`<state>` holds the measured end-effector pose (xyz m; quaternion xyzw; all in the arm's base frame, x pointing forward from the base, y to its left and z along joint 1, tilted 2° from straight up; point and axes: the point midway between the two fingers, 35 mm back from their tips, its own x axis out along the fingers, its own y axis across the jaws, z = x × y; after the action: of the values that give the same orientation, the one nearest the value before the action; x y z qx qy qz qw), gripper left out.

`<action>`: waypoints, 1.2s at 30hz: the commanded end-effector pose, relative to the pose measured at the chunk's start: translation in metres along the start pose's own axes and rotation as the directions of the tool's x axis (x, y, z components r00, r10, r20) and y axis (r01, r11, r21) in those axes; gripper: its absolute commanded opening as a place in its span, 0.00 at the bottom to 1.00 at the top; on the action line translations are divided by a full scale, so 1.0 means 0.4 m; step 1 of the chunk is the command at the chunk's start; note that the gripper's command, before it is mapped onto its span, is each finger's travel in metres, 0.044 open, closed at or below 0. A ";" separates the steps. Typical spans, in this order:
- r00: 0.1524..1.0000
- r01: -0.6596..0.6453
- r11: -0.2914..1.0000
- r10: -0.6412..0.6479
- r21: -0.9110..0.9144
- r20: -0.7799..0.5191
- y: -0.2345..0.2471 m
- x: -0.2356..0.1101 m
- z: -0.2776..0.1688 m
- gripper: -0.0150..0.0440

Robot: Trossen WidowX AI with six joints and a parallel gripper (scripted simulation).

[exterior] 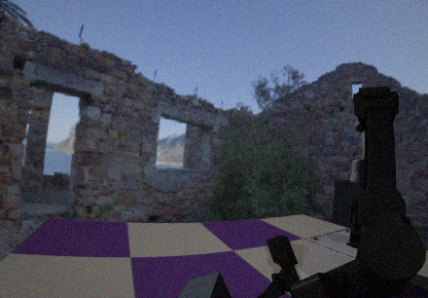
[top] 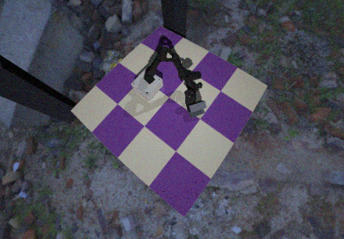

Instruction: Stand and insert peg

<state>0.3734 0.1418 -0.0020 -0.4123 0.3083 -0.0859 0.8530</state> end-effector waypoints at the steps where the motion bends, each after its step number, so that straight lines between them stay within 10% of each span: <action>1: 1.000 0.001 1.000 -0.001 0.000 0.000 0.000 0.000 0.000 0.65; 9: 1.000 -0.002 1.000 0.002 0.000 -0.001 0.001 -0.010 0.001 1.00; 36: 1.000 -0.018 1.000 0.018 -0.001 -0.010 0.021 -0.120 0.003 1.00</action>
<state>0.3385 0.1646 0.0086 -0.4136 0.3200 -0.0763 0.8490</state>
